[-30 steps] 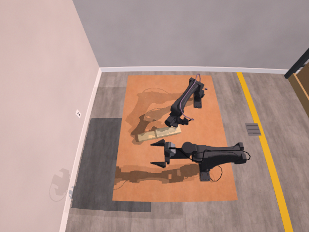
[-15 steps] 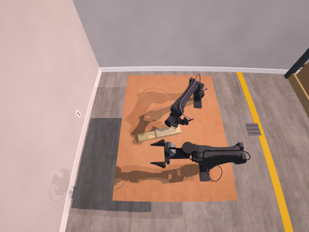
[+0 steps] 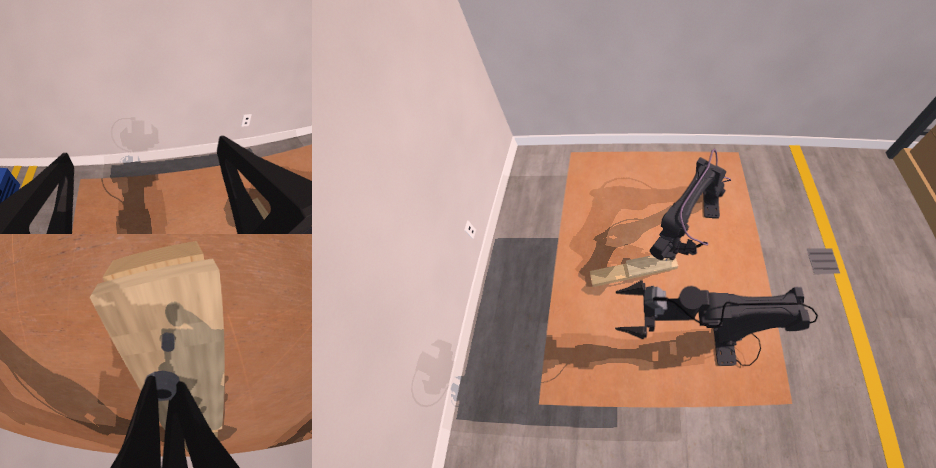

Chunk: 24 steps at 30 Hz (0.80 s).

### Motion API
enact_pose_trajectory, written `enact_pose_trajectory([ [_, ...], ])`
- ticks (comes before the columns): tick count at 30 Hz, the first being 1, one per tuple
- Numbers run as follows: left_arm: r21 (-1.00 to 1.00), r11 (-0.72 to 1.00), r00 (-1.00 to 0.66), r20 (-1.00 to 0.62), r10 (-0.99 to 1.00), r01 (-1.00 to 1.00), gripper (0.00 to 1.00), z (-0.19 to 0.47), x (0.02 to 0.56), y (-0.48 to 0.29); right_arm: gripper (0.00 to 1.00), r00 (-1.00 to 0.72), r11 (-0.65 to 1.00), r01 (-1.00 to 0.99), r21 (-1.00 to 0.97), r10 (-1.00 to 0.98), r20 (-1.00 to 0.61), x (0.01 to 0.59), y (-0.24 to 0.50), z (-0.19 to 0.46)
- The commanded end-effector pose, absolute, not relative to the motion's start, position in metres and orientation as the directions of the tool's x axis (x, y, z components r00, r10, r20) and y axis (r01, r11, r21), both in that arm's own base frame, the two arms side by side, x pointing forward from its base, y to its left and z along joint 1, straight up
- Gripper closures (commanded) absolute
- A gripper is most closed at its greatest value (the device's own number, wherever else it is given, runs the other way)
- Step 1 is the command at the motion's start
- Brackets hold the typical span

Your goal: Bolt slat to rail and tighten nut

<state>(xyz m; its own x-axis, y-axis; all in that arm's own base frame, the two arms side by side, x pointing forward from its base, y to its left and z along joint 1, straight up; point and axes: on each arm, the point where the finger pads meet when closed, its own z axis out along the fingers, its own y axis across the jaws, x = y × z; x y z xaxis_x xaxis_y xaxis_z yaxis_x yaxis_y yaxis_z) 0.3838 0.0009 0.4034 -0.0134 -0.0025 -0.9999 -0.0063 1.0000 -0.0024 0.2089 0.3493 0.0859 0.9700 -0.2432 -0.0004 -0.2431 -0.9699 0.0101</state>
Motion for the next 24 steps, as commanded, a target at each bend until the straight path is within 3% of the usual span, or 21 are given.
enact_pose_trajectory([
  [1,0.000,1.000,0.013,-1.000,0.000,0.000,0.00,0.4119,0.3806,0.0010,0.88,0.969,-0.968,-0.249,-0.019,-0.249,-0.001,0.2059,0.3550,0.0986],
  [24,0.000,1.000,0.013,-1.000,0.000,0.000,0.00,0.4119,0.3806,0.0010,0.88,0.969,-0.969,-0.248,-0.014,-0.248,-0.004,0.2061,0.3553,0.0921],
])
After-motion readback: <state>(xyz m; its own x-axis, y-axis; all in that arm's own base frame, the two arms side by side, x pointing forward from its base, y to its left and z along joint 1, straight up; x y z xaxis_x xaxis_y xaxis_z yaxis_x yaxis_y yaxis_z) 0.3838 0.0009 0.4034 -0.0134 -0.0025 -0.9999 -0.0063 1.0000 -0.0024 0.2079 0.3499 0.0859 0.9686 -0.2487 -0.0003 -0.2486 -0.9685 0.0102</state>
